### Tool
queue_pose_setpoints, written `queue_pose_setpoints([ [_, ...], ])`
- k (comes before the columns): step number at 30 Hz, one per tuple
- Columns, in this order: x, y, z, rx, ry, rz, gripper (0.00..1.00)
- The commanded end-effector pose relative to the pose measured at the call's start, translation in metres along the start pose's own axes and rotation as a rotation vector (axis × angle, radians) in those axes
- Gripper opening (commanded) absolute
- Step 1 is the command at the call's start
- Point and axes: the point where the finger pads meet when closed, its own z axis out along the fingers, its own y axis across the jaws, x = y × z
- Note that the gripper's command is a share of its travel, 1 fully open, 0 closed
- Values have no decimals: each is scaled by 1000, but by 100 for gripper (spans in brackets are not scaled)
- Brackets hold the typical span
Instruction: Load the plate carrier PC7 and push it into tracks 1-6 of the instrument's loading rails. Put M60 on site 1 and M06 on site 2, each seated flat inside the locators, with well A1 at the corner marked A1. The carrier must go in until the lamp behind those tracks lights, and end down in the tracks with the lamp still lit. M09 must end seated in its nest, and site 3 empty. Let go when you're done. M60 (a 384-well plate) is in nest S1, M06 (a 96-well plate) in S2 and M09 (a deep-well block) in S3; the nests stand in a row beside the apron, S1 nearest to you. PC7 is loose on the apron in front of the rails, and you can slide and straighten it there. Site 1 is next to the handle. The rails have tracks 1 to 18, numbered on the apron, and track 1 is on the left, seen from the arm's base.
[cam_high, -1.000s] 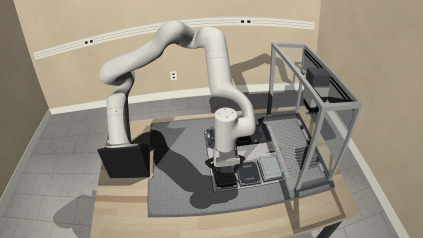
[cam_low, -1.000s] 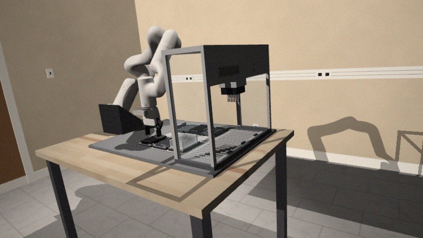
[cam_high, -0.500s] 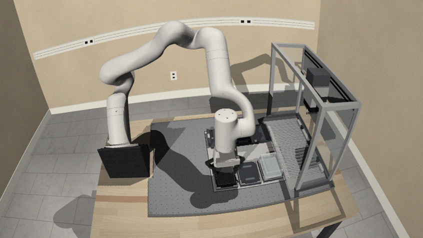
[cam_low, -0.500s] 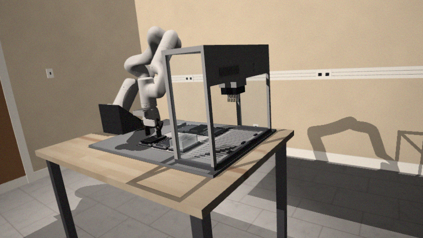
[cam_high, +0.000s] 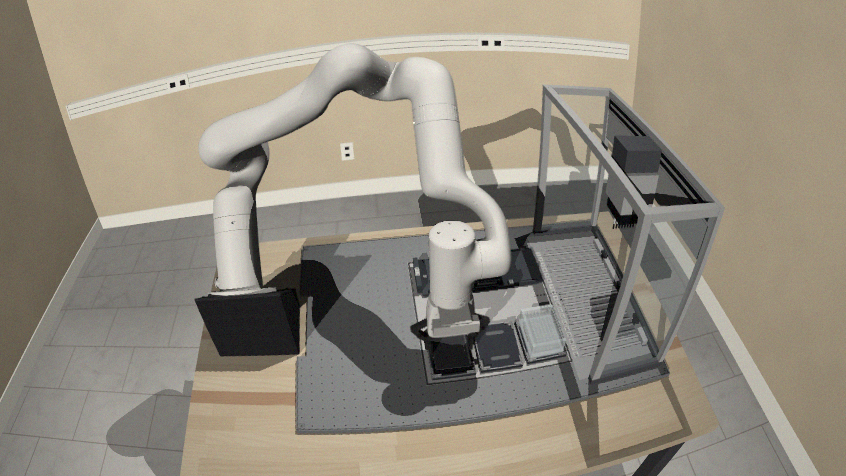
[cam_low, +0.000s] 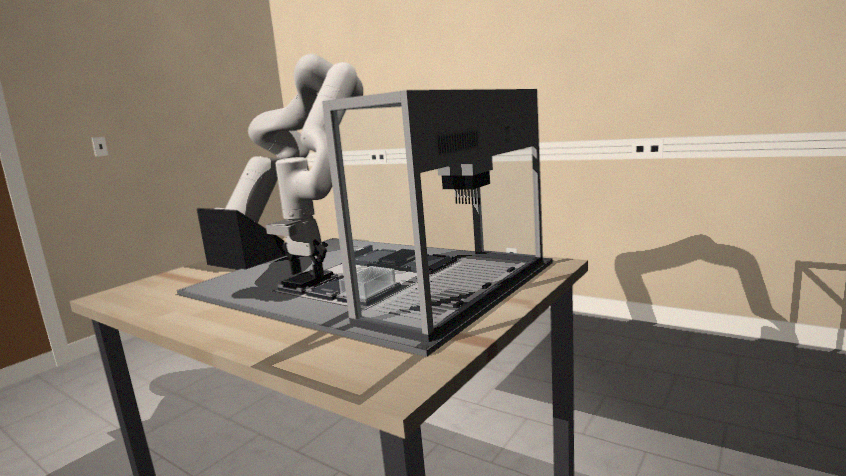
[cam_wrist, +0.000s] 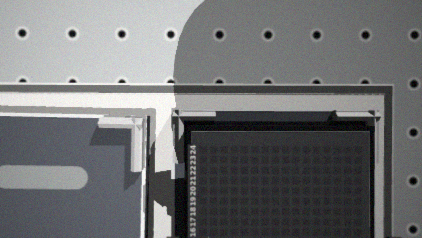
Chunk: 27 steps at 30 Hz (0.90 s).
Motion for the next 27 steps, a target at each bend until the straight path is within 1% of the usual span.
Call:
queue_pose_setpoints([
  [1, 0, -1, 2, 2, 1, -1, 100],
  [10, 0, -1, 7, 2, 1, -1, 100],
  [27, 0, -1, 7, 2, 1, -1, 100],
])
